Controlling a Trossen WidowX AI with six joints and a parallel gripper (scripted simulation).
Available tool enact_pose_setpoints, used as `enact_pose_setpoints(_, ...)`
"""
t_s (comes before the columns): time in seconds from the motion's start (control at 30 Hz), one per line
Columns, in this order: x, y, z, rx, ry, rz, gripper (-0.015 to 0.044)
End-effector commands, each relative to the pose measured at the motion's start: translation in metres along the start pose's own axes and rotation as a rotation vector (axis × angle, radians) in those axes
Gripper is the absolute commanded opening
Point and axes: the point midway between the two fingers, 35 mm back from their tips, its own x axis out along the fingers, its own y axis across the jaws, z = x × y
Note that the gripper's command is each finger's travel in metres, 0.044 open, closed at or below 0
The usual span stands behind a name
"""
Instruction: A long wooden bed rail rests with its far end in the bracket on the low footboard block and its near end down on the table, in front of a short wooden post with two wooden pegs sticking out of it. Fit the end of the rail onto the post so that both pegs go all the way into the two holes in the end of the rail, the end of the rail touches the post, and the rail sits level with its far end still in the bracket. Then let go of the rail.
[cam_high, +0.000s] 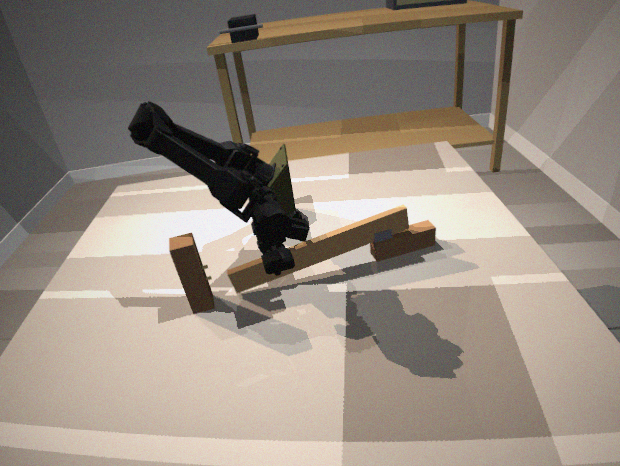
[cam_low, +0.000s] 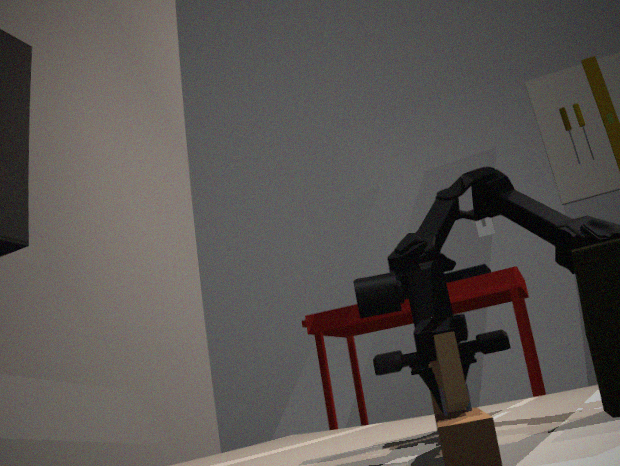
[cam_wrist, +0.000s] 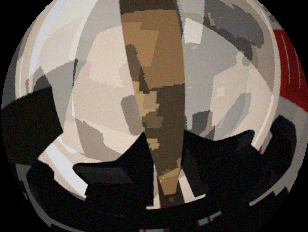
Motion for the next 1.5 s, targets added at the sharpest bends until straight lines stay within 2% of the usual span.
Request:
enact_pose_setpoints(0.0, -0.005, -0.003, 0.002, -0.003, -0.007, -0.009, 0.0)
enact_pose_setpoints(1.47, -0.027, -0.004, 0.002, -0.002, -0.008, -0.01, 0.0)
